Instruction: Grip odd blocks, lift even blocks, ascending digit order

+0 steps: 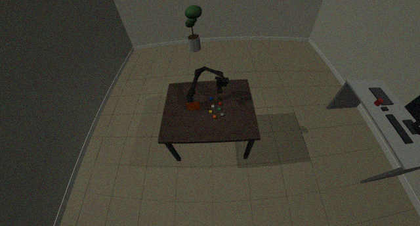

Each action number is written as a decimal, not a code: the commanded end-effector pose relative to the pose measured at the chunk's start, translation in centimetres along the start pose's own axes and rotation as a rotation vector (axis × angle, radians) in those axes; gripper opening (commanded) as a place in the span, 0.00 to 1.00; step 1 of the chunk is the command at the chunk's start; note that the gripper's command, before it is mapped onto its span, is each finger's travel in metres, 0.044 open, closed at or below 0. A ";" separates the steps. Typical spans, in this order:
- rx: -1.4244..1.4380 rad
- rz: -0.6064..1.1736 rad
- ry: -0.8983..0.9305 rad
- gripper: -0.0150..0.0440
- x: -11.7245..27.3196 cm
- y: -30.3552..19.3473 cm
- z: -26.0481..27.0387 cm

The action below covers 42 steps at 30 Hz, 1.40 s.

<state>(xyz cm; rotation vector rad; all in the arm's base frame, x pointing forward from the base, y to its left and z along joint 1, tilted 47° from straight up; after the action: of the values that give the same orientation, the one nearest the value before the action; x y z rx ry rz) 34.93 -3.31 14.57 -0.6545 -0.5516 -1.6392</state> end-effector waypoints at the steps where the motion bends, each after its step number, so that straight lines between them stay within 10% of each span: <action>1: 0.005 0.002 -0.003 0.46 0.1 0.0 0.0; 23: 0.007 0.000 -0.015 0.46 0.4 0.6 -24.8; 34: 0.008 -0.001 -0.011 0.93 -7.7 0.7 -24.8; 42: 0.008 -0.001 -0.011 0.93 -8.7 0.7 -24.8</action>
<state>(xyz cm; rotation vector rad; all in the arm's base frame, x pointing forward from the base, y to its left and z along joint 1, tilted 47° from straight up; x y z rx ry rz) 33.91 -14.64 -8.93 -0.6557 -0.5822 -1.6352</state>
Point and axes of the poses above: the point midway between the two fingers, 35 mm back from their tips, its own x axis back along the fingers, its own z axis across the jaws, y = z × x, the point moved 2 cm from there along x, back along the fingers
